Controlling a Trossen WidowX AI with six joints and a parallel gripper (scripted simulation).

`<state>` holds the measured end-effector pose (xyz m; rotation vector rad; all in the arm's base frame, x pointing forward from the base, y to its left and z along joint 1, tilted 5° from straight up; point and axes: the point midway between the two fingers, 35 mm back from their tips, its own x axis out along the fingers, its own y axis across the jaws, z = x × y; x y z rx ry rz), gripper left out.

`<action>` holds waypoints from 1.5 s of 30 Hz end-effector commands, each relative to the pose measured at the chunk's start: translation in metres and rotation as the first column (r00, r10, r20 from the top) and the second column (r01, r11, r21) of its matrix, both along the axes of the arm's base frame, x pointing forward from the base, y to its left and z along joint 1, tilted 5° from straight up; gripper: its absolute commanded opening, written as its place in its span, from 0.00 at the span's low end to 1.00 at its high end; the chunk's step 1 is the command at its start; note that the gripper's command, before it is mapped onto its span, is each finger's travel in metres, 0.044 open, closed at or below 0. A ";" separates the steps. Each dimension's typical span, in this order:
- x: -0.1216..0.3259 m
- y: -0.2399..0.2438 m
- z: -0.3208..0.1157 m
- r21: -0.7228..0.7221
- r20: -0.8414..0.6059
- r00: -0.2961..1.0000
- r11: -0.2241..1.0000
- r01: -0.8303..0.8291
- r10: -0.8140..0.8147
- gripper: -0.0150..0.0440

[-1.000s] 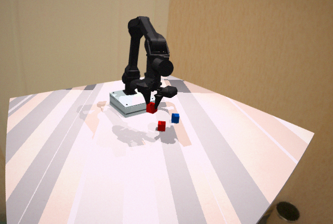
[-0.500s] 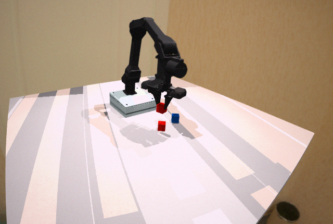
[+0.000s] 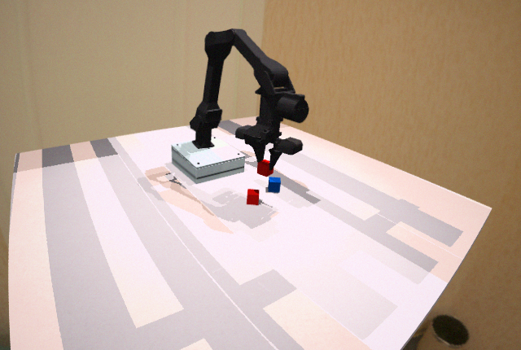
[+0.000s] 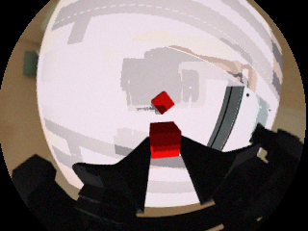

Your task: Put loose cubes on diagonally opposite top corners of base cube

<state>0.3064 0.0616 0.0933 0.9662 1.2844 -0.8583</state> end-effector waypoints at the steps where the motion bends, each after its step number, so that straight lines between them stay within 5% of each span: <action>1: -0.004 0.011 -0.004 -0.002 -0.001 1.000 1.000 0.025 -0.025 0.43; 26: -0.036 0.082 -0.020 0.015 -0.003 0.990 0.990 0.143 -0.143 0.43; 45: -0.035 0.084 -0.034 0.016 -0.003 0.989 0.989 0.148 -0.148 0.43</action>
